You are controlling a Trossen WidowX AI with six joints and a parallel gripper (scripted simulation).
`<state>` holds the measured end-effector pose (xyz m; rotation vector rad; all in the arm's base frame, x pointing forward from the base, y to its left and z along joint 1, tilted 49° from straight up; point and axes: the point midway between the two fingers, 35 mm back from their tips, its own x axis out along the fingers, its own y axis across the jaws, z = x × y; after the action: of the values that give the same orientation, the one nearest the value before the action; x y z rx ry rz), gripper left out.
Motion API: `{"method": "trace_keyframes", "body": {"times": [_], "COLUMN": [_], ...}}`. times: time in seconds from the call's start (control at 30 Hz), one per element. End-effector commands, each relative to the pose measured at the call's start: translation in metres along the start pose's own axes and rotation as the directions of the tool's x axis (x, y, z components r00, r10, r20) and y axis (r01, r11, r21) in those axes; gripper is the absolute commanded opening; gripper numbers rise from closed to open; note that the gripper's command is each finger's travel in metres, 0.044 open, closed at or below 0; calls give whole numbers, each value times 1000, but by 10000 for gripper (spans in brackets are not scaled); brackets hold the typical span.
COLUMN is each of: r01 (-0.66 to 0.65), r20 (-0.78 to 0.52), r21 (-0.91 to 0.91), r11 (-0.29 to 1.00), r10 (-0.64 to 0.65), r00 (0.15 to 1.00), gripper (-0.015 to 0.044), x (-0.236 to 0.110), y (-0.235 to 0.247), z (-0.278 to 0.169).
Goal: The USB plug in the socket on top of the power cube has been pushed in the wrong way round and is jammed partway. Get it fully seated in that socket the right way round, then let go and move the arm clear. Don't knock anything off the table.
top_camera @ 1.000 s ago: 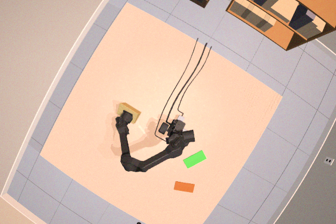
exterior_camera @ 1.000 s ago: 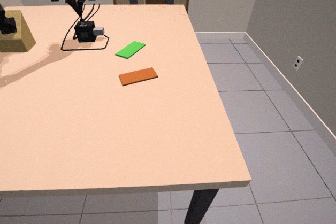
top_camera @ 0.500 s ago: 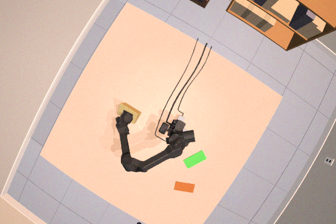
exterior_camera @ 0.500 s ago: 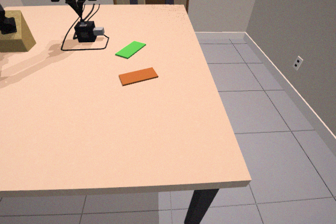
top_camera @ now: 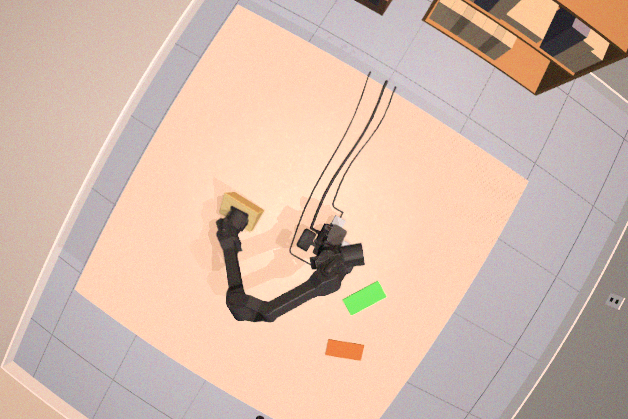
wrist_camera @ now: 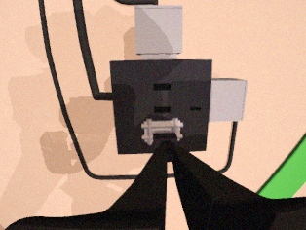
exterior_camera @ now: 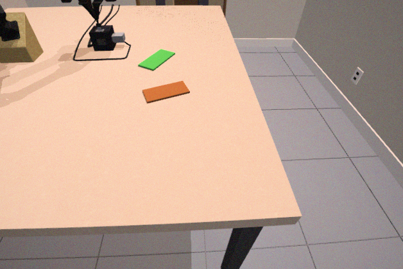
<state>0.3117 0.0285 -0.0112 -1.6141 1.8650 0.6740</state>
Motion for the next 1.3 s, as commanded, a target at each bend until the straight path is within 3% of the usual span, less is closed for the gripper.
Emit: {"method": "trace_keyframes", "body": {"times": [0.0, 1.27], "r01": [0, 0], "r20": [1, 1], "r21": [-2, -2], "r11": [1000, 1000], "r10": [0, 0], "r00": [1000, 1000], "gripper": [0, 0], "x": [1, 5], "y": [0, 0], "z": [0, 0]}}
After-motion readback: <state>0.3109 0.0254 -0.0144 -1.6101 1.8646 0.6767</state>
